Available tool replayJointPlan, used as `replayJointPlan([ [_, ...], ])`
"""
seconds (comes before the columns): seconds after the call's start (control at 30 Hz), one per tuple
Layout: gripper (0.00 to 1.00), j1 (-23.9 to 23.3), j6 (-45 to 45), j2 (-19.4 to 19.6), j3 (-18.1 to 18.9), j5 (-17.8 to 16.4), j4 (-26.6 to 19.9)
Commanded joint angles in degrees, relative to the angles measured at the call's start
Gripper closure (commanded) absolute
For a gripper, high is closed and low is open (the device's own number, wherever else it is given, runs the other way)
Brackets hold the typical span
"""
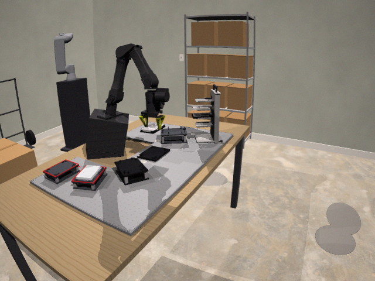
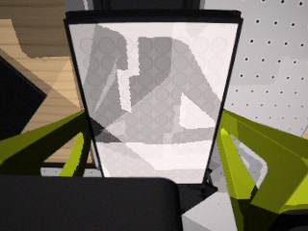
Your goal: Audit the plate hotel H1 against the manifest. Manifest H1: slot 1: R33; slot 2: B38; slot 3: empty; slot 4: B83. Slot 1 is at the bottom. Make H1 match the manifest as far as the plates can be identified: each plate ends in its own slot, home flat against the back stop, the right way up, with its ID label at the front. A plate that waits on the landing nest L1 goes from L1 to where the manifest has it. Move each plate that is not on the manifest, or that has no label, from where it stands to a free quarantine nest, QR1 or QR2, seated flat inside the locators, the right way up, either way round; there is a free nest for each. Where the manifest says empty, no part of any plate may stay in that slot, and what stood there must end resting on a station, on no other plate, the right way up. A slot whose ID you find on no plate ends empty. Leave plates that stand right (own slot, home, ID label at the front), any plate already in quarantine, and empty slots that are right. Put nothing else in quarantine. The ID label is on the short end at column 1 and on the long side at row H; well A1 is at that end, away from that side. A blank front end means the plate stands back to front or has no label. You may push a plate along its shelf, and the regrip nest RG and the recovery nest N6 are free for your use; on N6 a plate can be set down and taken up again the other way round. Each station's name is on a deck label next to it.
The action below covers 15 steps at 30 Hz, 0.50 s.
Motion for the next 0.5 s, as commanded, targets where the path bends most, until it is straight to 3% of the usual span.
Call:
replayJointPlan([
  [0.0,0.14,-0.98,-0.64,-2.63,2.35,-0.85,-4.17],
  [0.47,0.14,-2.08,-1.74,-7.10,5.94,-1.06,-12.39],
])
